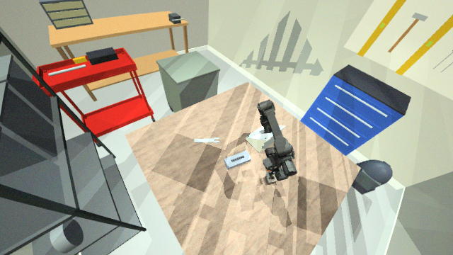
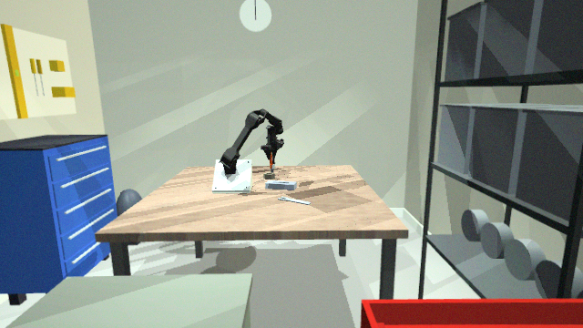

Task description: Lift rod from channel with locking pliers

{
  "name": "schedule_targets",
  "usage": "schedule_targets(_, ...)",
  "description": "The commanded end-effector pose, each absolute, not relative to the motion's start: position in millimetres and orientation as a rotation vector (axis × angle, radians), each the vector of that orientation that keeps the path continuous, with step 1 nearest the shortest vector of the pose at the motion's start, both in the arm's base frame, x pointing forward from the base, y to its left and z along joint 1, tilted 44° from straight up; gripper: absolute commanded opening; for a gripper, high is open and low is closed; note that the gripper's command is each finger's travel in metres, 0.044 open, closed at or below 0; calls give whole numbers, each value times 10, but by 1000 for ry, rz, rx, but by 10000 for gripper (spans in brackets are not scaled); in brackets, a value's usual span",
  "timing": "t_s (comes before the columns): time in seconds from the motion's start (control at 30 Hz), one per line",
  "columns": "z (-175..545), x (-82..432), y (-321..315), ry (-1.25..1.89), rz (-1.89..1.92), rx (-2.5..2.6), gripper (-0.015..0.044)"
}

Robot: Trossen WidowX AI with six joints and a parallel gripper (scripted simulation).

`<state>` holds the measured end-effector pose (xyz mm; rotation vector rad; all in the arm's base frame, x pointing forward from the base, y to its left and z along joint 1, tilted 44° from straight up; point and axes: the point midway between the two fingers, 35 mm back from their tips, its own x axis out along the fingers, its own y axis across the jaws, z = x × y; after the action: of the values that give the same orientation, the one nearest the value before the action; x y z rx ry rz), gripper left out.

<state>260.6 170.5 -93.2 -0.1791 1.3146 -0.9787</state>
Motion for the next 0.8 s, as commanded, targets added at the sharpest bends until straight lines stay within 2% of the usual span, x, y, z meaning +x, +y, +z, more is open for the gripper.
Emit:
schedule_targets(0.0,-840,2658,1680,1315,-960,-185,316)
schedule_targets(0.77,-521,2865,1369,1335,-927,-214,316)
